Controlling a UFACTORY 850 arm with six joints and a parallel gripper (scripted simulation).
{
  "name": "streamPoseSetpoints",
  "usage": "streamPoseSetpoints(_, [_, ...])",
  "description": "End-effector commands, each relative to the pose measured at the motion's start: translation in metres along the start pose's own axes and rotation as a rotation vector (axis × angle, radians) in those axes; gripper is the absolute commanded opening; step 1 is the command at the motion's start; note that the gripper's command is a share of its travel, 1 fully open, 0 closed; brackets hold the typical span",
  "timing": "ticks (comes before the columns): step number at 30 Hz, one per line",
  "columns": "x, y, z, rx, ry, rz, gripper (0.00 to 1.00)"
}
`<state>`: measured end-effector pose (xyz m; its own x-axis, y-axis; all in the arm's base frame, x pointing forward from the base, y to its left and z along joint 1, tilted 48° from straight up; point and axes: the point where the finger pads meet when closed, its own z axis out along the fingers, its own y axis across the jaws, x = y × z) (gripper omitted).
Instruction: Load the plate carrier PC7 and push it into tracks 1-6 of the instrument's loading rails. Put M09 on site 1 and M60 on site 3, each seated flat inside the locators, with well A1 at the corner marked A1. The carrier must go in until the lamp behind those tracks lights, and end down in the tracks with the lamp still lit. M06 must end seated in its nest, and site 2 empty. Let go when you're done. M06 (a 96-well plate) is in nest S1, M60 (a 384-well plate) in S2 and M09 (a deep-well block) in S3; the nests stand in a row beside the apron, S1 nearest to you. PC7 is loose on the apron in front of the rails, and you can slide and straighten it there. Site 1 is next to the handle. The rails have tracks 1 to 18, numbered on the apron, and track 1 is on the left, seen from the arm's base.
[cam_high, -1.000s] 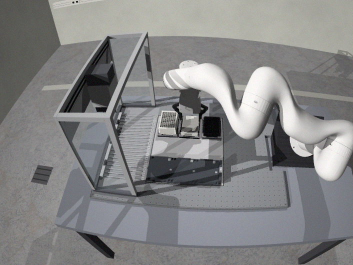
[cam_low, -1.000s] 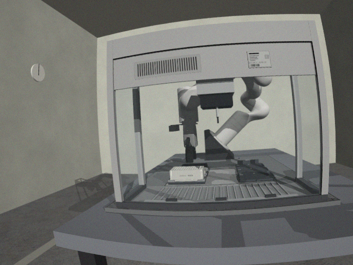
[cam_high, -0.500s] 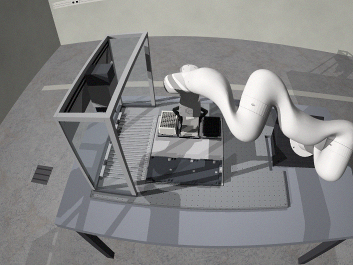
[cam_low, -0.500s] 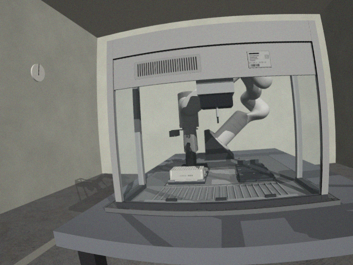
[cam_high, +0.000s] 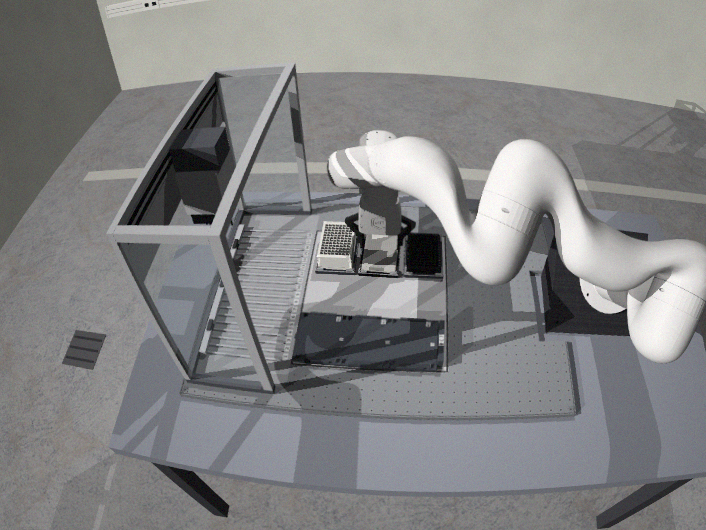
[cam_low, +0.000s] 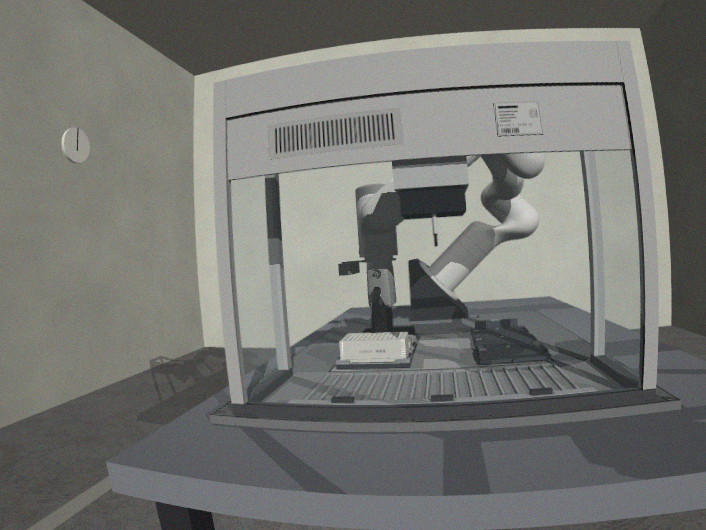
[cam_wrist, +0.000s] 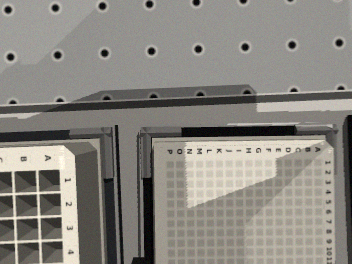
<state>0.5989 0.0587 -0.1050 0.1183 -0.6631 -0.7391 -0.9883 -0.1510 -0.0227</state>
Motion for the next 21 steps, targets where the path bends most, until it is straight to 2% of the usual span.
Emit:
streamPoseSetpoints(1, [0.0, -0.001, 0.001, 0.002, 0.001, -0.001, 1.0])
streamPoseSetpoints(21, [0.0, -0.001, 0.013, 0.002, 0.001, -0.001, 1.0])
